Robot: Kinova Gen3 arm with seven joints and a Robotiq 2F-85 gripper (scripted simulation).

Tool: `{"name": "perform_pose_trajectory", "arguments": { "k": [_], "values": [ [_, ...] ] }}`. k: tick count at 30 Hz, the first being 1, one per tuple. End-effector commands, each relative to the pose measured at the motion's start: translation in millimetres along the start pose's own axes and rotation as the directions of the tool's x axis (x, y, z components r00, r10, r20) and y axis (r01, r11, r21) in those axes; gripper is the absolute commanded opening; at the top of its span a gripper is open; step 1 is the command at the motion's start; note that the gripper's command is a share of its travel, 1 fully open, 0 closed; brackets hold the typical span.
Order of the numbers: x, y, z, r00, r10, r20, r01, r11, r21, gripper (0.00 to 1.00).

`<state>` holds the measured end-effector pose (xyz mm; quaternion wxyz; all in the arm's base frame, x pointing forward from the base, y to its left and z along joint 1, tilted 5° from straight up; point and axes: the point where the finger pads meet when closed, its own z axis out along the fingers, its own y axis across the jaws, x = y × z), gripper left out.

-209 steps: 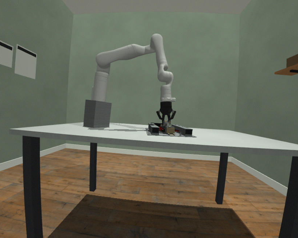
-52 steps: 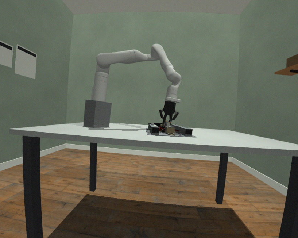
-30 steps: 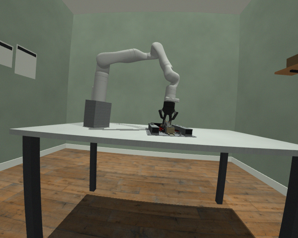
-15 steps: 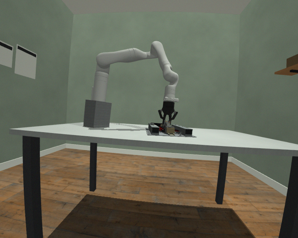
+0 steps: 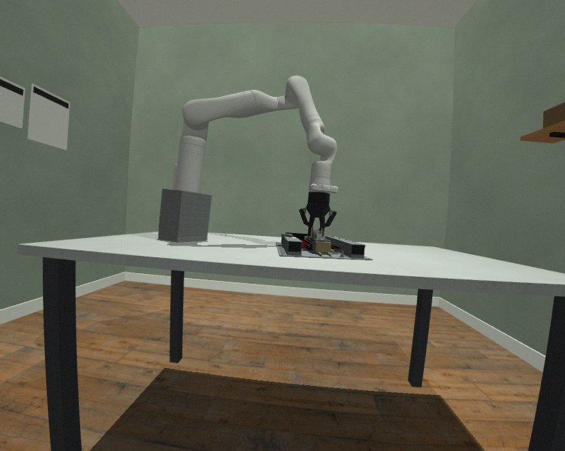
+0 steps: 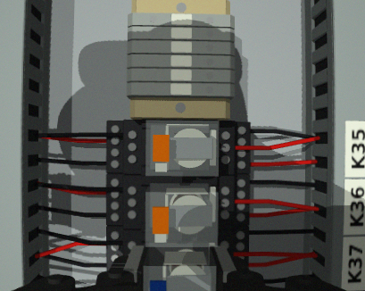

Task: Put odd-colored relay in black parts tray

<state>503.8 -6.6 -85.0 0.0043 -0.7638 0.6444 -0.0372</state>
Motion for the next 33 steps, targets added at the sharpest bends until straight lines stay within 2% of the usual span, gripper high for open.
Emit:
{"name": "perform_pose_trajectory", "arguments": {
  "k": [1, 33],
  "values": [
    [0.0, -0.6, -0.8, 1.0, 0.0, 0.0, 0.0, 1.0, 0.009, 0.0],
    [0.0, 0.7, -1.0, 1.0, 0.0, 0.0, 0.0, 0.998, 0.058, 0.0]
  ]
}}
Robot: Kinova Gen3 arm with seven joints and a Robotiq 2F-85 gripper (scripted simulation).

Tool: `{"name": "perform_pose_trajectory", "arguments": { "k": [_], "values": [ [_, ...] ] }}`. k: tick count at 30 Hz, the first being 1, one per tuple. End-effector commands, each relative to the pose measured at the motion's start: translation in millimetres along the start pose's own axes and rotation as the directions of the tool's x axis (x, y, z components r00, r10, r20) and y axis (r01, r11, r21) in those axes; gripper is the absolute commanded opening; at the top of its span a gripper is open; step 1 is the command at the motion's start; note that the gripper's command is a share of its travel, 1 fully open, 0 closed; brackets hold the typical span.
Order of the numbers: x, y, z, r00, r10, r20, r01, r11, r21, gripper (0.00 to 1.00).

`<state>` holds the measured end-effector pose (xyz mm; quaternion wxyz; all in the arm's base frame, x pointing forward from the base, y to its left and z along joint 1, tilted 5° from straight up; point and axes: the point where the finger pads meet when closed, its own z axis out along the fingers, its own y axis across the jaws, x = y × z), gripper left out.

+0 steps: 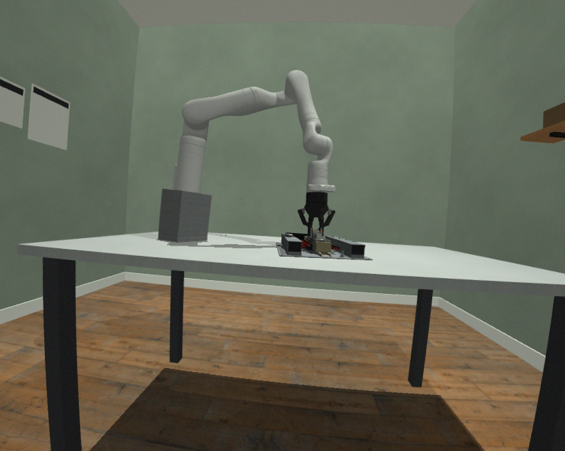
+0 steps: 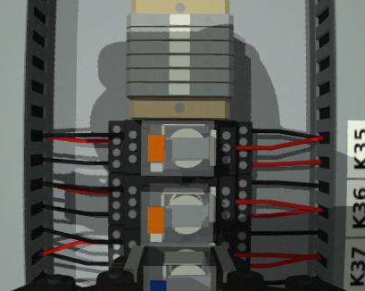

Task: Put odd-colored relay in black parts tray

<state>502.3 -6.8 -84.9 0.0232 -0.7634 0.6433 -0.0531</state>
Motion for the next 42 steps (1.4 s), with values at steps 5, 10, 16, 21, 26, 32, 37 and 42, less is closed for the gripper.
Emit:
{"name": "perform_pose_trajectory", "arguments": {
  "k": [5, 10, 16, 21, 26, 32, 37, 42],
  "values": [
    [0.0, -0.5, -0.9, 1.0, 0.0, 0.0, 0.0, 1.0, 0.017, 0.0],
    [0.1, -0.3, -1.0, 1.0, 0.0, 0.0, 0.0, 1.0, 0.023, 0.0],
    [0.0, -0.2, -0.9, 1.0, 0.0, 0.0, 0.0, 1.0, 0.031, 0.0],
    [0.0, 0.1, -0.9, 1.0, 0.0, 0.0, 0.0, 0.999, 0.041, 0.0],
    [0.1, 0.4, -1.1, 1.0, 0.0, 0.0, 0.0, 0.999, 0.049, 0.0],
    [0.0, 0.4, -1.0, 1.0, 0.0, 0.0, 0.0, 0.999, 0.055, 0.0],
    [0.0, 0.6, -1.0, 1.0, 0.0, 0.0, 0.0, 0.998, 0.064, 0.0],
    [0.1, 1.1, -1.2, 1.0, 0.0, 0.0, 0.0, 0.997, 0.074, 0.0]
  ]
}}
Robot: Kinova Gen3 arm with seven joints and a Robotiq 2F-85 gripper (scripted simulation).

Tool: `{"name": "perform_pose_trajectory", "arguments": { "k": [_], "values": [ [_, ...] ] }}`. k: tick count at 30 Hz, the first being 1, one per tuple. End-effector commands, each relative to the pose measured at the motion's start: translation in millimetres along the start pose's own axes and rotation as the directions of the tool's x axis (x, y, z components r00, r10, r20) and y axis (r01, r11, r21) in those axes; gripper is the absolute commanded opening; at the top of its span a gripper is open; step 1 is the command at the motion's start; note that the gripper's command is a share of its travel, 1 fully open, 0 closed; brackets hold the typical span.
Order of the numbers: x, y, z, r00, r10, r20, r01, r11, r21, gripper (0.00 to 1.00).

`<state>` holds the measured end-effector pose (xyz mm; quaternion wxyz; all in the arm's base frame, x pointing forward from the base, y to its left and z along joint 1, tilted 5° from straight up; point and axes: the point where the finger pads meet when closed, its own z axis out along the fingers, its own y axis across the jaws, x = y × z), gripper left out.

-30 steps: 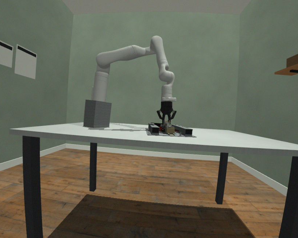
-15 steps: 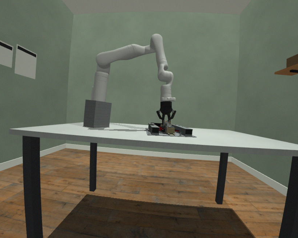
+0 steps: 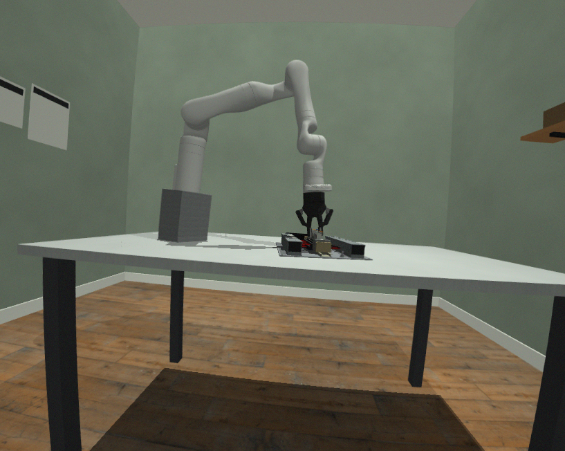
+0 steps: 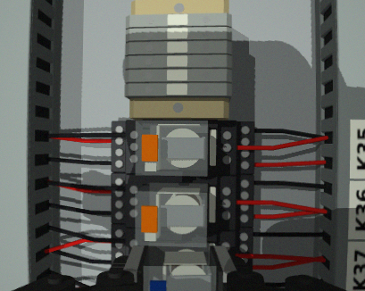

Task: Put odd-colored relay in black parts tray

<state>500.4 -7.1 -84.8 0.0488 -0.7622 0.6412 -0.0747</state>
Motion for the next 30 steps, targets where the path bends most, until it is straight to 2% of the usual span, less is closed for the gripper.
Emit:
{"name": "perform_pose_trajectory", "arguments": {
  "k": [1, 30],
  "values": [
    [0.1, -0.9, -0.9, 1.0, 0.0, 0.0, 0.0, 1.0, 0.008, 0.0],
    [0.0, -2.2, -0.9, 1.0, 0.0, 0.0, 0.0, 0.999, -0.04, 0.0]
  ]
}}
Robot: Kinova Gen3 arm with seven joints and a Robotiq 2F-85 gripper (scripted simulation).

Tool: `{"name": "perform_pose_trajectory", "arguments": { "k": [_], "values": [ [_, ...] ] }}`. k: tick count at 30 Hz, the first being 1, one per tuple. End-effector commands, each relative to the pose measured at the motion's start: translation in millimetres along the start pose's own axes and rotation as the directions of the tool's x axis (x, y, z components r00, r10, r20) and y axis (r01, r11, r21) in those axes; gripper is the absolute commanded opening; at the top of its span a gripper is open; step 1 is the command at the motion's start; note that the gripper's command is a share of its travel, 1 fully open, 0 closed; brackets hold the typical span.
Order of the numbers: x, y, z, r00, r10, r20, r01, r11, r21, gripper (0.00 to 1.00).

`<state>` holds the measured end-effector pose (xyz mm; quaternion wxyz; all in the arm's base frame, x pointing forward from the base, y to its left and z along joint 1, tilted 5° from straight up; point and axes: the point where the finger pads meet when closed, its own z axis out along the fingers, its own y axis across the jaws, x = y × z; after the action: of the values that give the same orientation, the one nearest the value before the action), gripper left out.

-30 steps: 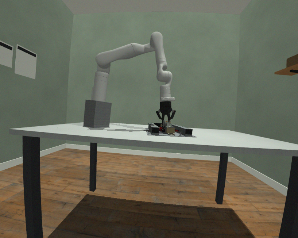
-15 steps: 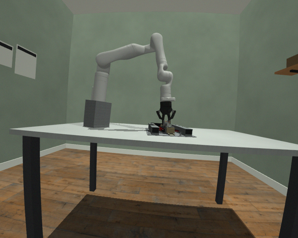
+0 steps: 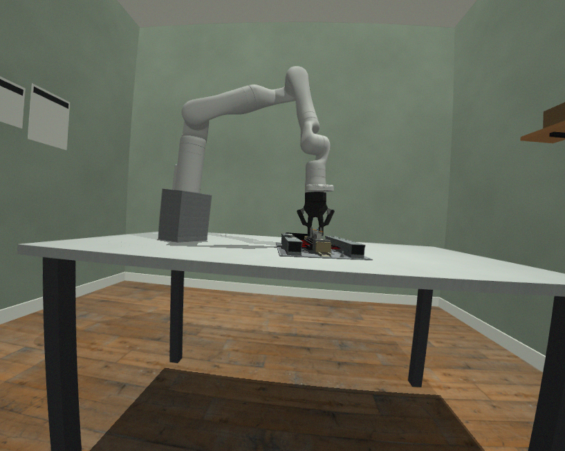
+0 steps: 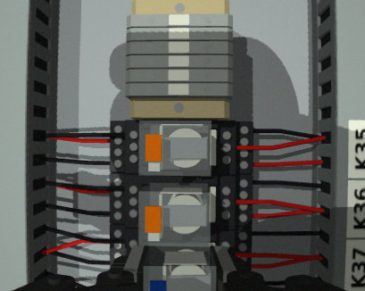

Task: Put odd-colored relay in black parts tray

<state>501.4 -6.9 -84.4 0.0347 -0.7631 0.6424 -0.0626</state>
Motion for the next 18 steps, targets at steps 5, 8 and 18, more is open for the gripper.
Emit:
{"name": "perform_pose_trajectory", "arguments": {
  "k": [5, 8, 18],
  "values": [
    [0.1, -1.1, -0.9, 1.0, 0.0, -0.001, 0.0, 1.0, -0.011, 0.0],
    [0.1, -1.2, -0.9, 1.0, 0.0, -0.001, 0.0, 1.0, -0.012, 0.0],
    [0.1, -1.8, -0.9, 1.0, 0.0, 0.0, 0.0, 0.999, -0.032, 0.0]
  ]
}}
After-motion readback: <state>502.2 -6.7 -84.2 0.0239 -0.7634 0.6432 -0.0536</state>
